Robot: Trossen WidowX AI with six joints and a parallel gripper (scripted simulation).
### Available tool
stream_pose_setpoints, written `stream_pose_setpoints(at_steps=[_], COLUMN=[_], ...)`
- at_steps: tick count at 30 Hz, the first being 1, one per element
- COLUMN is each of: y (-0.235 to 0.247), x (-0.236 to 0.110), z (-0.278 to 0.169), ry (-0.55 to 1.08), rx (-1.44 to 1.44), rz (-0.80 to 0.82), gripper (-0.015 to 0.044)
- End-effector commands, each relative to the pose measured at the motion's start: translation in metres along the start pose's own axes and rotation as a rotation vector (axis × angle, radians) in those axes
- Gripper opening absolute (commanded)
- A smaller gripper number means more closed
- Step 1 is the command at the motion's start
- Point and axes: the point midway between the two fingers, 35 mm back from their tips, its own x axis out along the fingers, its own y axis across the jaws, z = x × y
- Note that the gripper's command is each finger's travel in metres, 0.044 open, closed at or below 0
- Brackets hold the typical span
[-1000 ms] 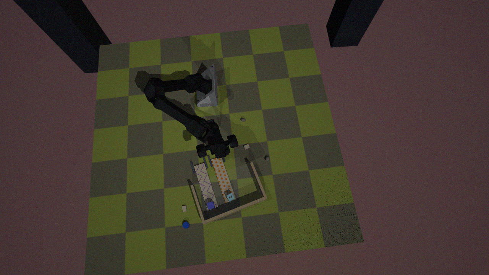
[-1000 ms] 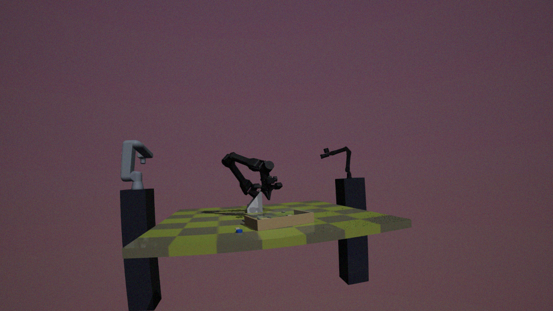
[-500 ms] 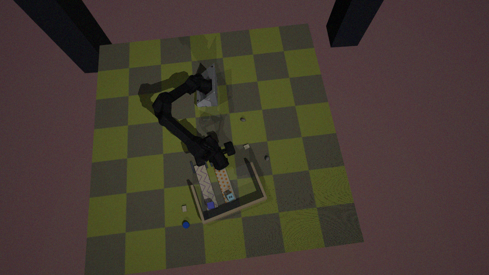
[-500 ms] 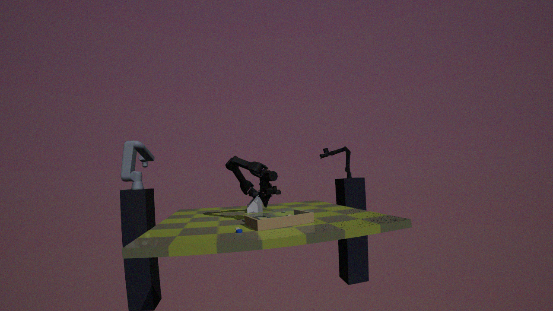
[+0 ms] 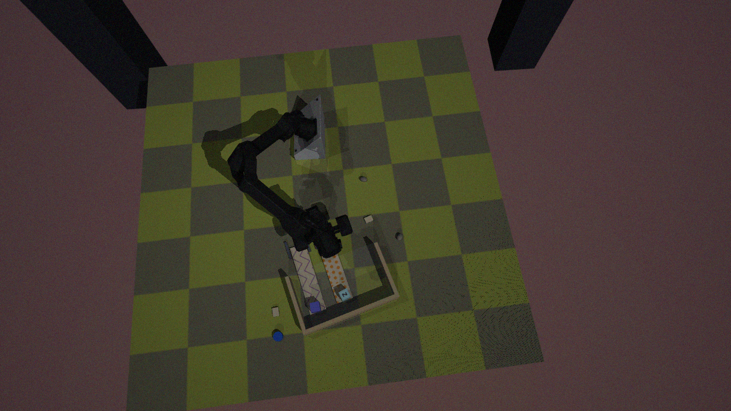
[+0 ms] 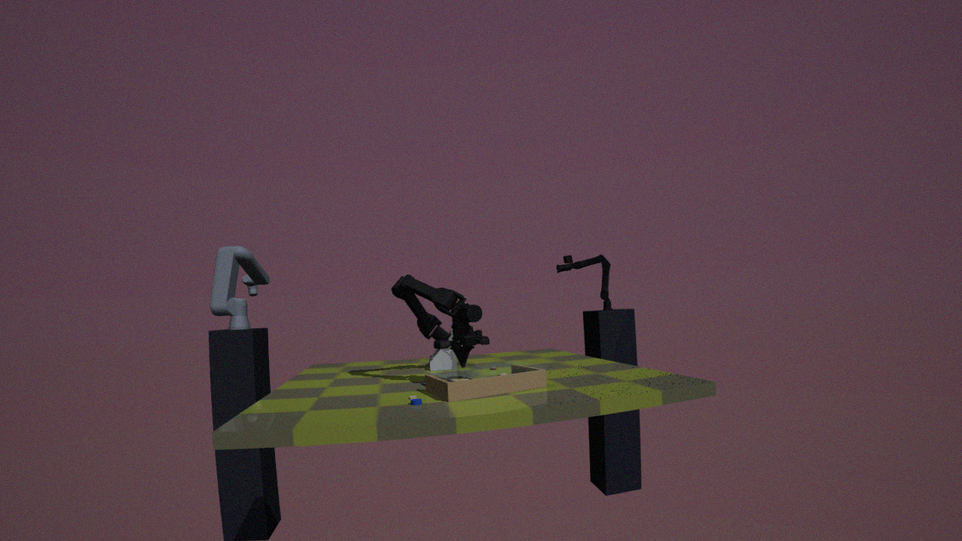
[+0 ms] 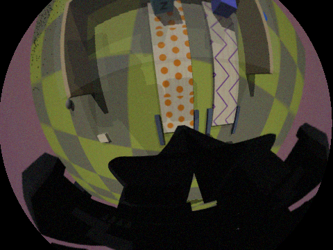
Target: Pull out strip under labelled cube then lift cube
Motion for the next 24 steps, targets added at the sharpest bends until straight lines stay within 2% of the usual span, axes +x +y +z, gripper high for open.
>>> stream_pose_setpoints(at_steps=[1,24], y=[0.0,-0.003], x=[0.007,0.044], z=[-0.001,-0.002], ry=[0.003,0.005], rx=[-0.007,-0.007], rz=[-0.004,-0.008], gripper=[0.0,0.0])
